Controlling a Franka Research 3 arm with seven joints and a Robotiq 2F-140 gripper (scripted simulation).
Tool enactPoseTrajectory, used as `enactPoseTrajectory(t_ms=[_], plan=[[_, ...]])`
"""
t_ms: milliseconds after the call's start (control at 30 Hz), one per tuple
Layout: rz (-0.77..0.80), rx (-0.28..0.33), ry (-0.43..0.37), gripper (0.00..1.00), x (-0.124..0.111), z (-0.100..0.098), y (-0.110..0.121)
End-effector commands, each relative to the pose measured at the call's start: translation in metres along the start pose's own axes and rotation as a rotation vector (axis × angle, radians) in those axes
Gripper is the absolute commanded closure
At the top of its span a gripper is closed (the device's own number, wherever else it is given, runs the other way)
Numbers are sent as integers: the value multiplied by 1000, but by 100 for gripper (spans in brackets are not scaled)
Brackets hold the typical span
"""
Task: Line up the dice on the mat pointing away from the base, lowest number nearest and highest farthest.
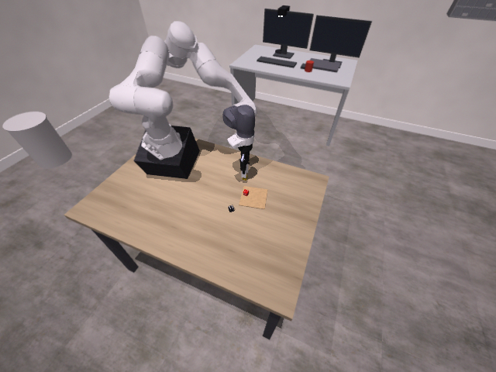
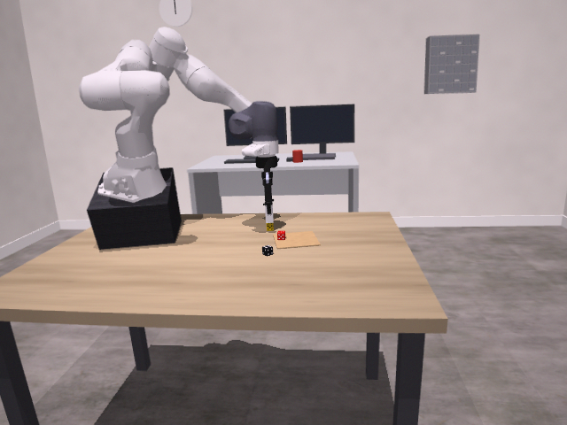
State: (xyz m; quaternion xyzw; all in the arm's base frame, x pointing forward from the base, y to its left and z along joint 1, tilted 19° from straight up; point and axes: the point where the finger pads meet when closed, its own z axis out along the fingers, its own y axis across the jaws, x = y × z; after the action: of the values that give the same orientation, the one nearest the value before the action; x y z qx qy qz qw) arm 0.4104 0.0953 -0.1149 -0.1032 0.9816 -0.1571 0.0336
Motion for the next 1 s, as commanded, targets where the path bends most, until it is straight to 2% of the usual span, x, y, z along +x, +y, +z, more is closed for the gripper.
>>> enactPoseTrajectory(t_ms=[0,767,967], plan=[[-4,1,-3,75,-1,1,-1],[-5,1,-3,75,-1,1,-1],[-5,1,-3,75,-1,7,-1]])
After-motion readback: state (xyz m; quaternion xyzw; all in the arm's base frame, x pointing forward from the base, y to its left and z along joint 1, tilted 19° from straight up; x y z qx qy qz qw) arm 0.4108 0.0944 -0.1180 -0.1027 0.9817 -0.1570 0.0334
